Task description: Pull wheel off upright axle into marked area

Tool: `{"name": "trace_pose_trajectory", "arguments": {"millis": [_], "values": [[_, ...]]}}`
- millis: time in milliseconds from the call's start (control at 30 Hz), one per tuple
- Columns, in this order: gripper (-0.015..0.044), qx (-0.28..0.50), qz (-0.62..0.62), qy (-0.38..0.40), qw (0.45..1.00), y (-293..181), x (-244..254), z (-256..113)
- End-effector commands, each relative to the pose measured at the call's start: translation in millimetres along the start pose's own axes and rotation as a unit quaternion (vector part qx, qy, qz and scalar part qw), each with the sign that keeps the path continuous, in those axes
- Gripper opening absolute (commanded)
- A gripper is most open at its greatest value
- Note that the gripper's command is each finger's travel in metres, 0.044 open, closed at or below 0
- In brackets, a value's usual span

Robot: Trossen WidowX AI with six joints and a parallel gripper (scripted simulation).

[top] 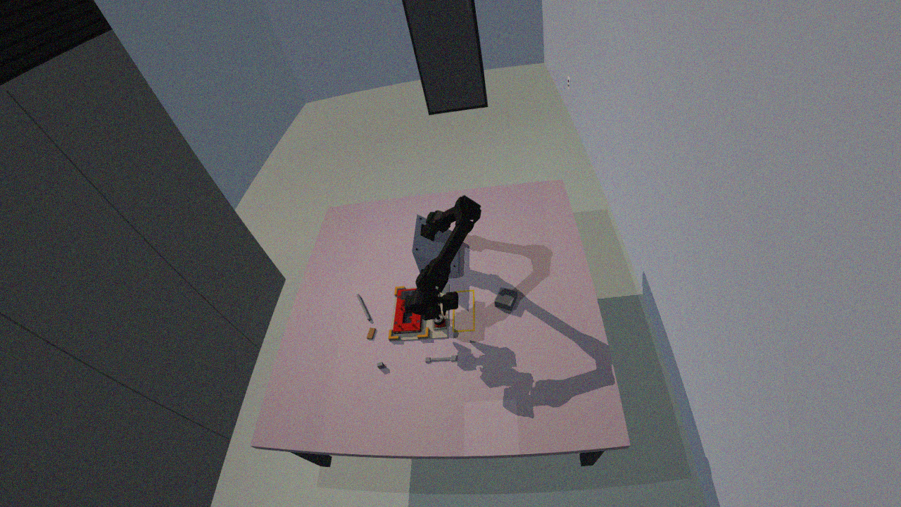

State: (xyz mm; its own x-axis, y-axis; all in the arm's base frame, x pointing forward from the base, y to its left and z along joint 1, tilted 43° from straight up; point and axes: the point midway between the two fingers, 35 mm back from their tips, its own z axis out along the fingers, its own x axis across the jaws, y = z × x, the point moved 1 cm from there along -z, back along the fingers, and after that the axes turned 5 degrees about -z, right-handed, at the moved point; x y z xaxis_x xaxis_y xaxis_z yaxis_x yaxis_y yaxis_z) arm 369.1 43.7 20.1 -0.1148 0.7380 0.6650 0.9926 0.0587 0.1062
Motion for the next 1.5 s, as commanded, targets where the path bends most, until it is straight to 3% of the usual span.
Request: {"name": "trace_pose_trajectory", "arguments": {"millis": [0,200,300,600,800,1467], "values": [[0.0300,0.008,0.008,0.004,1.000,-6,1,27],[0.0300,0.008,0.008,0.006,1.000,-8,3,44],[0.0221,0.012,0.002,0.004,1.000,-7,4,41],[0.0161,0.012,0.002,0.004,1.000,-7,4,41],[0.0004,0.012,0.002,0.004,1.000,-7,4,40],[0.0000,0.011,0.003,0.004,1.000,-7,4,34]]}}
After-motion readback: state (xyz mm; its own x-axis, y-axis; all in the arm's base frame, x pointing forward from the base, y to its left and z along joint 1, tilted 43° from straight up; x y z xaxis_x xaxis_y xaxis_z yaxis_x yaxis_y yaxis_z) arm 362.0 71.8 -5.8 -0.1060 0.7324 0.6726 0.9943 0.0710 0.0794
